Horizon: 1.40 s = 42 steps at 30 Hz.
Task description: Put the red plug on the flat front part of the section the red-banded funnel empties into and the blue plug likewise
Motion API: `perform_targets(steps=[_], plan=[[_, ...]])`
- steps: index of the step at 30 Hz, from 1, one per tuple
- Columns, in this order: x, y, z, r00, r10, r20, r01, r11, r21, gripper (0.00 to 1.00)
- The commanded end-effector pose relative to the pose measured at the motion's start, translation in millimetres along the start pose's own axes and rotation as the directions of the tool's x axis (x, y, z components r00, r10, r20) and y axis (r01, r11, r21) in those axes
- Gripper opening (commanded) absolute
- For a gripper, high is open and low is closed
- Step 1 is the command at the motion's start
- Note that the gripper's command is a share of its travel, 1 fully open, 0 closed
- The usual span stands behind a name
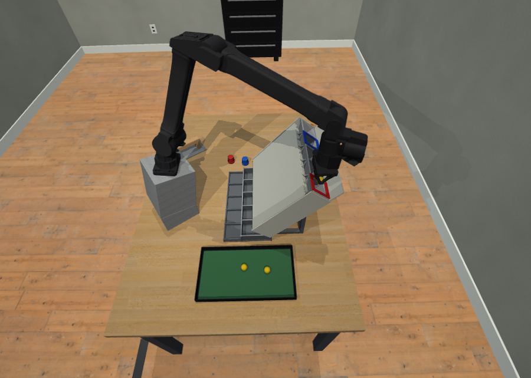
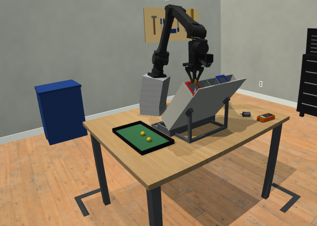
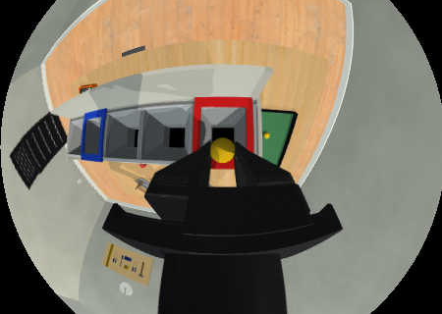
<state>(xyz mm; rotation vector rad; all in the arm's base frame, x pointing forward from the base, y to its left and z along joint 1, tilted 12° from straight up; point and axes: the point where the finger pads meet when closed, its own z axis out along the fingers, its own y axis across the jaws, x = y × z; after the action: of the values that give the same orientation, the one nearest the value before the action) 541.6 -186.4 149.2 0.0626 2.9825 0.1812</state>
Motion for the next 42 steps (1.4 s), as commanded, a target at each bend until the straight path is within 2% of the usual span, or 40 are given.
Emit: perform_targets(steps=[1, 18, 19, 42], plan=[[-24.9, -1.4, -34.9, 0.996, -0.008, 0.084, 0.006, 1.000, 0.031, 0.00], [-24.9, -1.4, -34.9, 0.996, -0.008, 0.084, 0.006, 1.000, 0.031, 0.00], [-24.9, -1.4, -34.9, 0.996, -0.008, 0.084, 0.006, 1.000, 0.031, 0.56], [-24.9, -1.4, -34.9, 0.996, -0.009, 0.084, 0.006, 1.000, 0.031, 0.56]])
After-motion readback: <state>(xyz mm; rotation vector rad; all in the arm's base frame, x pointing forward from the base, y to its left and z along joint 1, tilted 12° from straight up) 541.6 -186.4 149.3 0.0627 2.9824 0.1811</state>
